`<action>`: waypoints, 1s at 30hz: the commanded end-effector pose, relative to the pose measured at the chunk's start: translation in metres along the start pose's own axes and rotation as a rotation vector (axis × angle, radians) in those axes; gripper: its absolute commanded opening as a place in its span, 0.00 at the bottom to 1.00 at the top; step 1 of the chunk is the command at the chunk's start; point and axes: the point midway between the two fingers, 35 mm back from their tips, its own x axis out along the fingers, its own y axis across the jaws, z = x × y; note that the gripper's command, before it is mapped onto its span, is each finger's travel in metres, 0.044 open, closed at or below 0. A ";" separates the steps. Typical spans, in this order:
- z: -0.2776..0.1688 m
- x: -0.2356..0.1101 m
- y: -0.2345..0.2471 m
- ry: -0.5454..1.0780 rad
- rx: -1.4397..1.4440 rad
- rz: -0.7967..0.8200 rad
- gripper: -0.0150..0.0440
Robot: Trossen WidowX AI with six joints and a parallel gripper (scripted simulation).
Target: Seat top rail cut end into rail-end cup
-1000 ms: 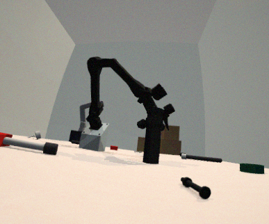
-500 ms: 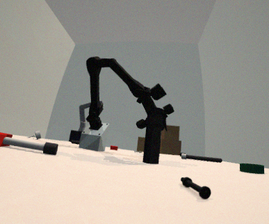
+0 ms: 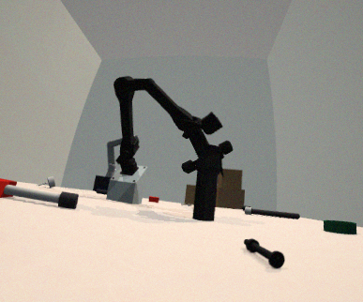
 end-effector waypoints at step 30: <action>-0.001 -0.008 0.016 -0.092 -0.167 0.004 0.25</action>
